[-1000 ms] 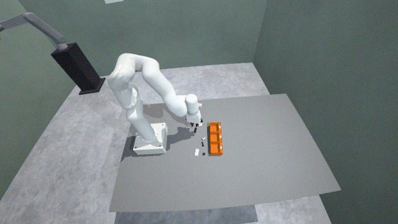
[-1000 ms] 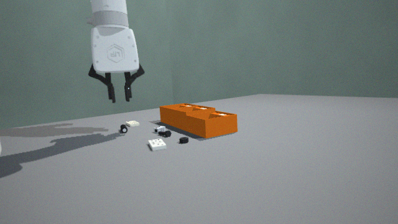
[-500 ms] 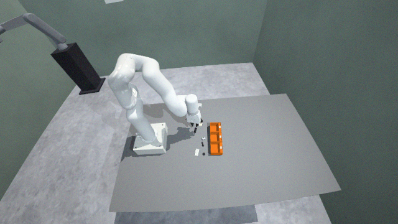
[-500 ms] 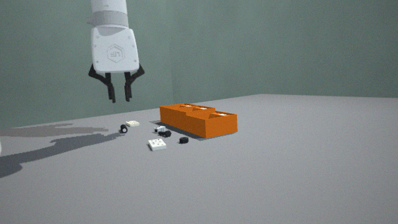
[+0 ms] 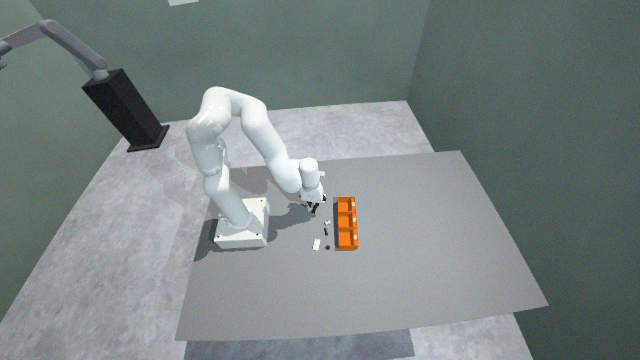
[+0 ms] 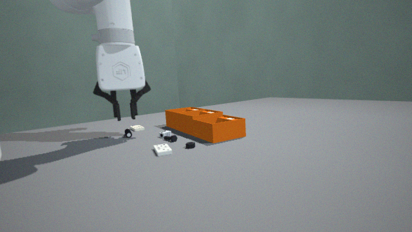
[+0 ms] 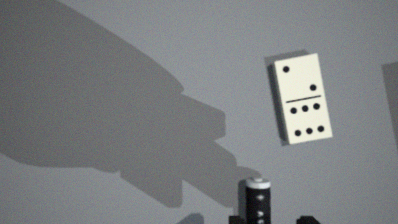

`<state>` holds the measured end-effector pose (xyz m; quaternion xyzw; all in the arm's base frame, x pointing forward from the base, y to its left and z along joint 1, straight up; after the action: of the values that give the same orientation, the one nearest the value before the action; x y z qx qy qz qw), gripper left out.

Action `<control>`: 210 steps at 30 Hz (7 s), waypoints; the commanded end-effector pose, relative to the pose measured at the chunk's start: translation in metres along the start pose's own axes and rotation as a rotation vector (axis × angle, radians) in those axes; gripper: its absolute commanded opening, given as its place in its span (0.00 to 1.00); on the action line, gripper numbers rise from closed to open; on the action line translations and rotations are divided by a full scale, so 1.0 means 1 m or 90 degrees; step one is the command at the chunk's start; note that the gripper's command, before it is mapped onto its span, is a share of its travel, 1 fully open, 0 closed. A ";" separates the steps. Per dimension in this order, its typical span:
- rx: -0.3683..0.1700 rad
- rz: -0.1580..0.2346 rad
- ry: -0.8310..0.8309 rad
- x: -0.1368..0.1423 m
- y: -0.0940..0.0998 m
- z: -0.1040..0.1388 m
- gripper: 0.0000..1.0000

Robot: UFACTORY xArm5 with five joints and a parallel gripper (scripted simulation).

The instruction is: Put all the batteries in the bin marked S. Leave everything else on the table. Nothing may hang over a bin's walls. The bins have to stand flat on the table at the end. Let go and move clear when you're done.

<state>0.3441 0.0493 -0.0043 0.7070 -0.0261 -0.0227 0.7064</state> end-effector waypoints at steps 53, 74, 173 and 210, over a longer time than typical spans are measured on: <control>0.001 0.003 0.000 0.002 -0.039 -0.001 0.09; 0.001 0.003 0.000 0.002 -0.003 0.000 0.09; 0.000 0.003 0.112 0.155 -0.008 0.005 0.09; 0.000 0.003 0.112 0.154 -0.023 0.005 0.29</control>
<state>0.4959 0.0335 -0.0284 0.7061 0.0354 0.0398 0.7061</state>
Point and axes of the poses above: the point where the finger pads meet when closed, its own y axis back along the fingers, its own x axis across the jaws, z = x × y, the point moved 2 cm from there along y, back along the fingers, and after that the axes turned 14 degrees about y, right-handed, at the moved point
